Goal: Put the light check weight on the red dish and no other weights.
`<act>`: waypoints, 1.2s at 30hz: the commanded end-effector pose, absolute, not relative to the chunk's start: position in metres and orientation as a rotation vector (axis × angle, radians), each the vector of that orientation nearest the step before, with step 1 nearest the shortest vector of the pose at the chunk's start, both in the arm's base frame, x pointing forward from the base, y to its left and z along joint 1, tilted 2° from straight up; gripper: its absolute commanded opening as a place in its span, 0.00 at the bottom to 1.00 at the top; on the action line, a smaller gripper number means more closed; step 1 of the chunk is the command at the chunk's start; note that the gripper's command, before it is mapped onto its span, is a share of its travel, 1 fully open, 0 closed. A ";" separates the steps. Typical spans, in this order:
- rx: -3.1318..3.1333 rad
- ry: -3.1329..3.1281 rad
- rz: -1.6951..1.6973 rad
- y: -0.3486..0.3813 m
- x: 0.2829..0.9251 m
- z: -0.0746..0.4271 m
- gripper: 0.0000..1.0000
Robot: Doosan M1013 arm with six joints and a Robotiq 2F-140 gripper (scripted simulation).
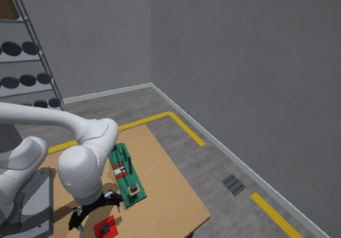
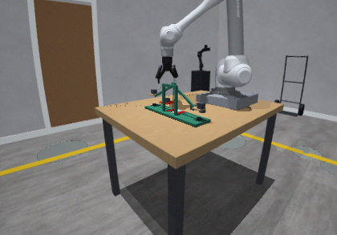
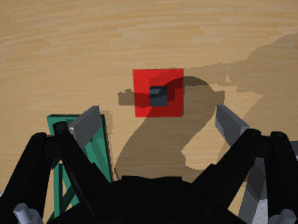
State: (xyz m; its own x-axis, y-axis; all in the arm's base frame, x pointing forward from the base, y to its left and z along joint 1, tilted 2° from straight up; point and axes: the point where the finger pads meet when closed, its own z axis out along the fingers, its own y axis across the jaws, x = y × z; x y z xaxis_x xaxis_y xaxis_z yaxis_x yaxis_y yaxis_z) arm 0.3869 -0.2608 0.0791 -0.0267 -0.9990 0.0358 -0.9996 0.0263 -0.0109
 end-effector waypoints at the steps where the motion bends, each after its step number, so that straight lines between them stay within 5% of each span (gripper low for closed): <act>1: 2.179 -2.238 0.051 -0.261 0.387 0.079 1.00; 36: 2.179 -2.238 0.051 -0.258 0.386 0.148 1.00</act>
